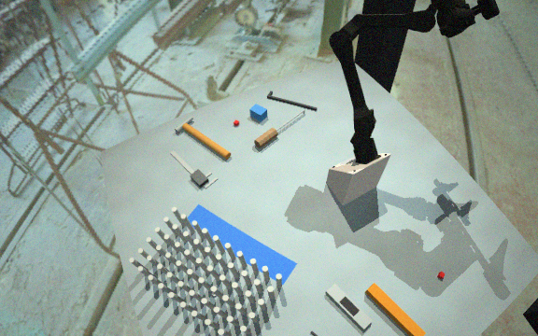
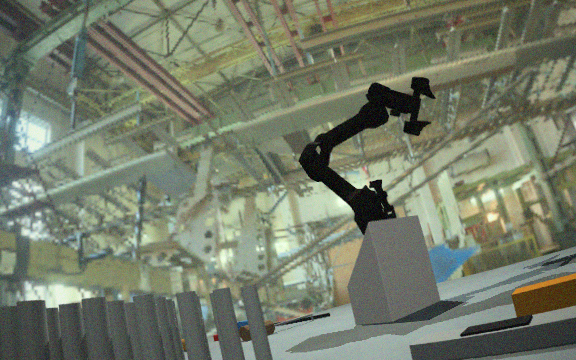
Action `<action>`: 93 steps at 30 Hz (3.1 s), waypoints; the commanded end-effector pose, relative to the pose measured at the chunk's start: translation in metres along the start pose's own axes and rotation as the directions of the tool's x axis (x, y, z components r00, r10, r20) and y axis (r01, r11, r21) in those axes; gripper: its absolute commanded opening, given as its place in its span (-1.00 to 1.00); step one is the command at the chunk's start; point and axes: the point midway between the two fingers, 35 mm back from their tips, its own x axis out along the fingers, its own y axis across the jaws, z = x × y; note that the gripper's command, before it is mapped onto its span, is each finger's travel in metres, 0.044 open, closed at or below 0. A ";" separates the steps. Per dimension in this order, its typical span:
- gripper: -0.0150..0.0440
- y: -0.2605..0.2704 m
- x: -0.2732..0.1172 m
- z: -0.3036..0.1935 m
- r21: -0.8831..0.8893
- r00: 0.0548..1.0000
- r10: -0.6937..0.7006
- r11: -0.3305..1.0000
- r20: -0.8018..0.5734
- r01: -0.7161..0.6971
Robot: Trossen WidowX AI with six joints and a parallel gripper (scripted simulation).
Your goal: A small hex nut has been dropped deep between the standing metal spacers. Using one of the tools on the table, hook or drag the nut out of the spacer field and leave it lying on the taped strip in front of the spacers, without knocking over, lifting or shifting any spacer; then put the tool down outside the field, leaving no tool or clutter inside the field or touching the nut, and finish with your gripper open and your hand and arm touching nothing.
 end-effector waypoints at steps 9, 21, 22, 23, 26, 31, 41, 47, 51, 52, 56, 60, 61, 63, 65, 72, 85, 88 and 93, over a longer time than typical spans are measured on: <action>1.00 -0.094 -0.077 -0.047 0.007 0.944 -0.322 0.946 -0.068 0.323; 1.00 -0.190 -0.248 -0.140 0.006 0.634 -0.741 0.649 -0.221 0.761; 1.00 -0.192 -0.265 -0.147 0.003 0.599 -0.765 0.616 -0.237 0.787; 1.00 -0.194 -0.282 -0.154 -0.001 0.564 -0.786 0.583 -0.253 0.812; 1.00 -0.195 -0.328 -0.174 -0.013 0.461 -0.836 0.486 -0.297 0.874; 1.00 -0.190 -0.407 -0.205 -0.040 0.265 -0.897 0.298 -0.354 0.954; 1.00 -0.133 -0.568 -0.260 -0.123 -0.183 -0.877 -0.143 -0.443 0.982; 1.00 -0.068 -0.649 -0.286 -0.185 -0.430 -0.764 -0.391 -0.481 0.902; 1.00 -0.014 -0.693 -0.300 -0.230 -0.574 -0.650 -0.539 -0.498 0.810; 1.00 0.001 -0.703 -0.303 -0.242 -0.607 -0.616 -0.574 -0.502 0.782; 1.00 0.064 -0.735 -0.315 -0.289 -0.723 -0.465 -0.699 -0.511 0.654; 1.00 0.131 -0.756 -0.323 -0.337 -0.805 -0.295 -0.794 -0.514 0.506; 1.00 0.148 -0.759 -0.325 -0.349 -0.821 -0.250 -0.813 -0.514 0.466; 1.00 0.183 -0.763 -0.328 -0.372 -0.844 -0.157 -0.845 -0.513 0.384; 1.00 0.217 -0.765 -0.331 -0.395 -0.858 -0.064 -0.868 -0.510 0.299; 1.00 0.308 -0.752 -0.335 -0.455 -0.847 0.192 -0.888 -0.495 0.065; 1.00 0.308 -0.752 -0.335 -0.455 -0.847 0.192 -0.888 -0.495 0.065; 1.00 0.308 -0.752 -0.335 -0.455 -0.847 0.192 -0.888 -0.495 0.065; 1.00 0.308 -0.752 -0.335 -0.455 -0.847 0.192 -0.888 -0.495 0.065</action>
